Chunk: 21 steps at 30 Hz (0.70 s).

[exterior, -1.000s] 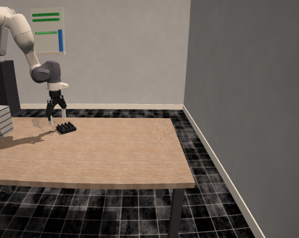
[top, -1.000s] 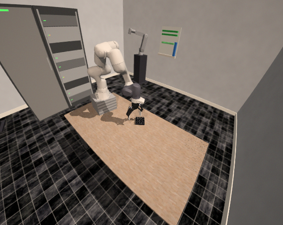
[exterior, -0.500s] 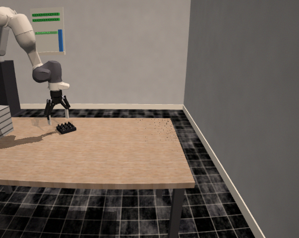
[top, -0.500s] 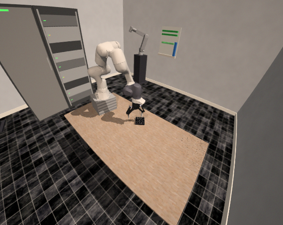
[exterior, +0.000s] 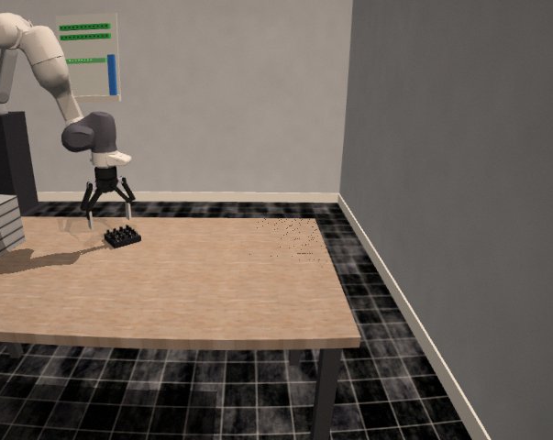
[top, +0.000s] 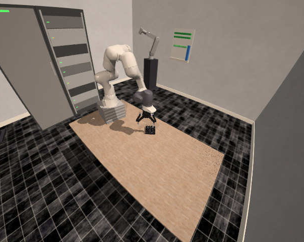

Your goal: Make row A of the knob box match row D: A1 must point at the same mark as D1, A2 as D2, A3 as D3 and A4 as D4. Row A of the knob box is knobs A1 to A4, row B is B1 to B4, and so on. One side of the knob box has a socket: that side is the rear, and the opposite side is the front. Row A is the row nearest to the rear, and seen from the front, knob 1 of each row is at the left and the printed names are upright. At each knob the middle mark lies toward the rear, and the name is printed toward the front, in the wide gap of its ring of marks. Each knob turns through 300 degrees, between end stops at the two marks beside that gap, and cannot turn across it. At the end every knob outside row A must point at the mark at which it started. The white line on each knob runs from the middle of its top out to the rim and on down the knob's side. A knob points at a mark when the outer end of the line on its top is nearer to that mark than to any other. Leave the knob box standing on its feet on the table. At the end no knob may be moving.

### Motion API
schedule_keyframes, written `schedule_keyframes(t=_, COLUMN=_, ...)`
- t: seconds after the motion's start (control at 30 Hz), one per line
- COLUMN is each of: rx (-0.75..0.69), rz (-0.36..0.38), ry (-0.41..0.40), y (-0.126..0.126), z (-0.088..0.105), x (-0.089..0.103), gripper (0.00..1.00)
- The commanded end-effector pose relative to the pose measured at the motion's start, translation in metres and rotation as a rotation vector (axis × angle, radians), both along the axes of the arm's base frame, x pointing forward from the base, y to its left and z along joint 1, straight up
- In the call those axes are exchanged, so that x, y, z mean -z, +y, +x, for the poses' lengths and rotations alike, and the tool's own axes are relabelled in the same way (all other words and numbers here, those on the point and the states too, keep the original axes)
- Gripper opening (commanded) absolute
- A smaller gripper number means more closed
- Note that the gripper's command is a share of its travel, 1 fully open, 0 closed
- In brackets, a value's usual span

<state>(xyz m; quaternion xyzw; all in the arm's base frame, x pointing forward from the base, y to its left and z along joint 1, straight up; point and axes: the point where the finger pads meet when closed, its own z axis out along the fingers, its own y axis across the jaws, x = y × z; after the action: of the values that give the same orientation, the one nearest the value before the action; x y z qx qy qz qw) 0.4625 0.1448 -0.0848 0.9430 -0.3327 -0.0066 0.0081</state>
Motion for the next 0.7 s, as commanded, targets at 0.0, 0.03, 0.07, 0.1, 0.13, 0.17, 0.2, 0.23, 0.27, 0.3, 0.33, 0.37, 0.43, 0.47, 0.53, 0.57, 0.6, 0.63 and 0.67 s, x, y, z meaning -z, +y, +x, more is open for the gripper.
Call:
schedule_keyframes(t=0.0, rx=0.156, rz=-0.01, ry=-0.011, y=0.0009, z=0.0042, x=-0.0015, gripper=1.0)
schedule_keyframes(t=0.03, rx=0.156, rz=-0.01, ry=-0.011, y=0.0009, z=0.0042, x=-0.0015, gripper=1.0)
schedule_keyframes(t=0.07, rx=0.156, rz=-0.01, ry=-0.011, y=0.0009, z=0.0042, x=-0.0015, gripper=1.0)
schedule_keyframes(t=0.1, rx=0.203, rz=-0.011, ry=-0.012, y=0.0013, z=0.0053, x=-0.0016, gripper=1.0)
schedule_keyframes(t=0.13, rx=0.22, rz=-0.012, ry=-0.012, y=0.0015, z=0.0057, x=-0.0017, gripper=1.0)
schedule_keyframes(t=0.17, rx=0.239, rz=-0.012, ry=-0.012, y=0.0017, z=0.0061, x=-0.0017, gripper=1.0)
schedule_keyframes(t=0.2, rx=0.257, rz=-0.012, ry=-0.013, y=0.0019, z=0.0065, x=-0.0018, gripper=1.0)
schedule_keyframes(t=0.23, rx=0.275, rz=-0.013, ry=-0.013, y=0.0021, z=0.0069, x=-0.0018, gripper=1.0)
schedule_keyframes(t=0.27, rx=0.294, rz=-0.013, ry=-0.013, y=0.0023, z=0.0073, x=-0.0019, gripper=1.0)
schedule_keyframes(t=0.3, rx=0.312, rz=-0.013, ry=-0.013, y=0.0025, z=0.0077, x=-0.0019, gripper=1.0)
schedule_keyframes(t=0.33, rx=0.33, rz=-0.014, ry=-0.014, y=0.0027, z=0.0081, x=-0.002, gripper=1.0)
schedule_keyframes(t=0.37, rx=0.348, rz=-0.014, ry=-0.014, y=0.0029, z=0.0085, x=-0.002, gripper=1.0)
schedule_keyframes(t=0.43, rx=0.384, rz=-0.015, ry=-0.014, y=0.0033, z=0.0094, x=-0.0021, gripper=1.0)
schedule_keyframes(t=0.47, rx=0.402, rz=-0.015, ry=-0.015, y=0.0035, z=0.0098, x=-0.0022, gripper=1.0)
schedule_keyframes(t=0.53, rx=0.439, rz=-0.016, ry=-0.015, y=0.004, z=0.0106, x=-0.0023, gripper=1.0)
schedule_keyframes(t=0.57, rx=0.457, rz=-0.016, ry=-0.015, y=0.0042, z=0.011, x=-0.0023, gripper=1.0)
schedule_keyframes(t=0.6, rx=0.457, rz=-0.016, ry=-0.015, y=0.0042, z=0.011, x=-0.0023, gripper=1.0)
schedule_keyframes(t=0.63, rx=0.457, rz=-0.016, ry=-0.015, y=0.0042, z=0.011, x=-0.0023, gripper=1.0)
schedule_keyframes(t=0.67, rx=0.504, rz=-0.017, ry=-0.016, y=0.0048, z=0.012, x=-0.0025, gripper=1.0)
